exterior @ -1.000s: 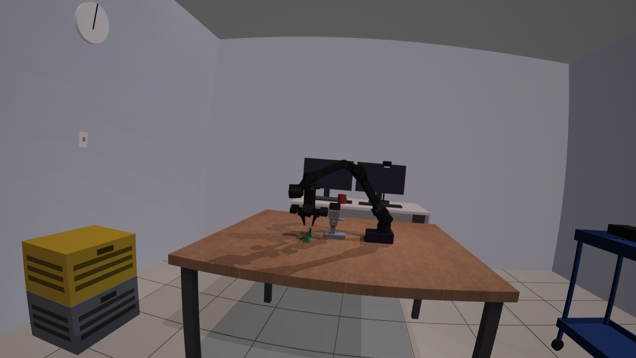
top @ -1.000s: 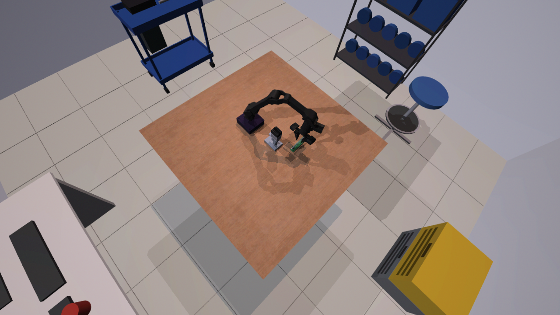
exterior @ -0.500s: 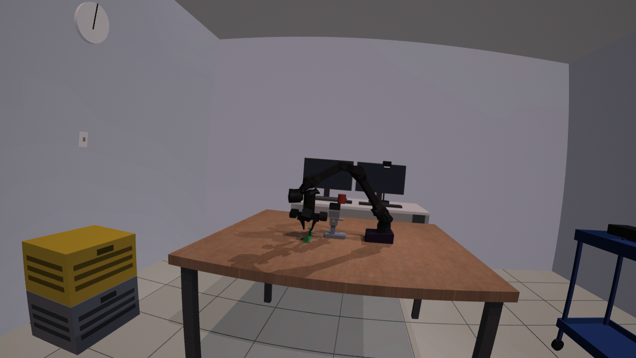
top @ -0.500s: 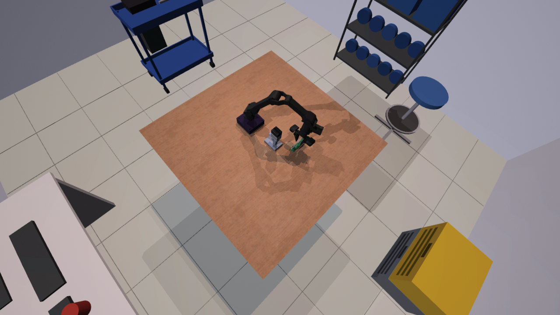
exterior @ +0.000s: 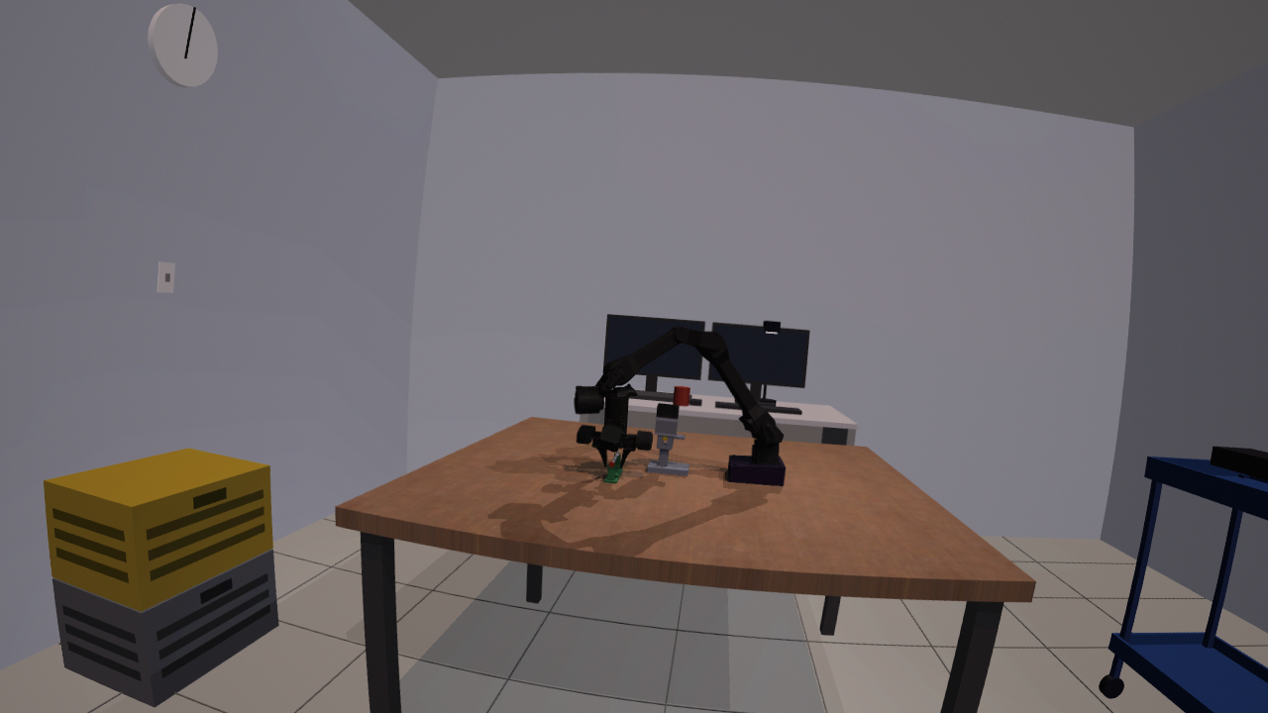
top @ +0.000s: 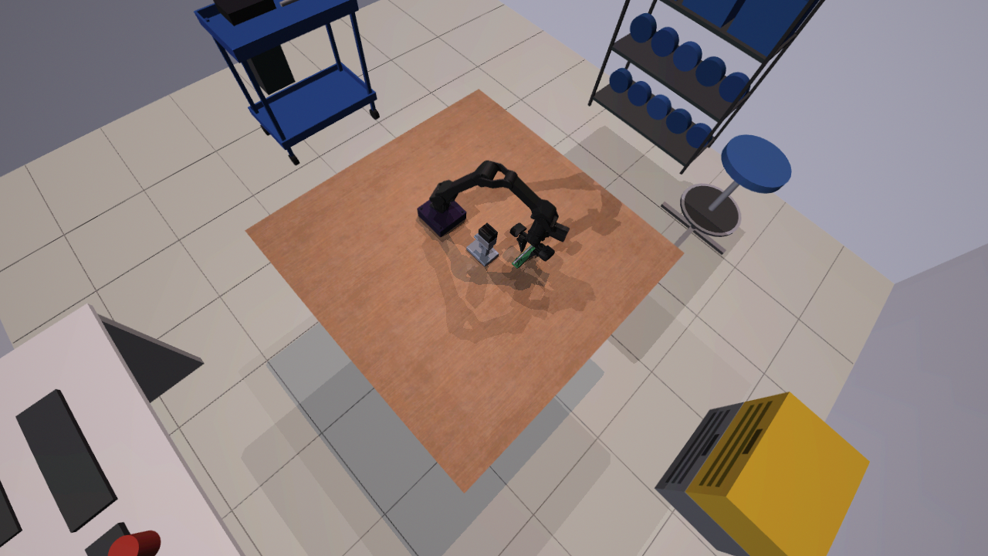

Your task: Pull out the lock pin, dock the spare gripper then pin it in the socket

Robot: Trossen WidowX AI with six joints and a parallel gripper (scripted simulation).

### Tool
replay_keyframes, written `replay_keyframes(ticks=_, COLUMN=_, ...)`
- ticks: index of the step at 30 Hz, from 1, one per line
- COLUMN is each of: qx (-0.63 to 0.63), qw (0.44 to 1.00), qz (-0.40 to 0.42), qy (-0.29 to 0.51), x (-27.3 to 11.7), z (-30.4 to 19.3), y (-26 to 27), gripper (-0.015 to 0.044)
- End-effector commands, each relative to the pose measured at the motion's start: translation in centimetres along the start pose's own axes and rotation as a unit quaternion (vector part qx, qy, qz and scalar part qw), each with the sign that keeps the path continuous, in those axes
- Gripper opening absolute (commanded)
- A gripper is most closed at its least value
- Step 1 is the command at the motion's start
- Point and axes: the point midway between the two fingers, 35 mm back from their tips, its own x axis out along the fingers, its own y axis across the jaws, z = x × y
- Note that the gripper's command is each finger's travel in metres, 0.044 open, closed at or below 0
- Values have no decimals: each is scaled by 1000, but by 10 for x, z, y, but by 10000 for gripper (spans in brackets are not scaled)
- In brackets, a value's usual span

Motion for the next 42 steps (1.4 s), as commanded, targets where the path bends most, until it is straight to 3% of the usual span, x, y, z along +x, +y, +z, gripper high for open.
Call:
replay_keyframes(ticks=1, qx=-1, qw=1000, qz=4, qy=-1, x=9, z=3, y=3, gripper=180)
replay_keyframes(ticks=9, qx=-1, qw=1000, qz=4, qy=-1, x=9, z=3, y=3, gripper=180)
replay_keyframes(ticks=16, qx=-1, qw=1000, qz=4, qy=-1, x=9, z=3, y=3, gripper=0)
replay_keyframes(ticks=29, qx=-1, qw=1000, qz=4, qy=-1, x=6, z=2, y=2, gripper=0)
replay_keyframes(ticks=42, qx=-1, qw=1000, qz=4, qy=-1, x=-32, z=-8, y=0, gripper=0)
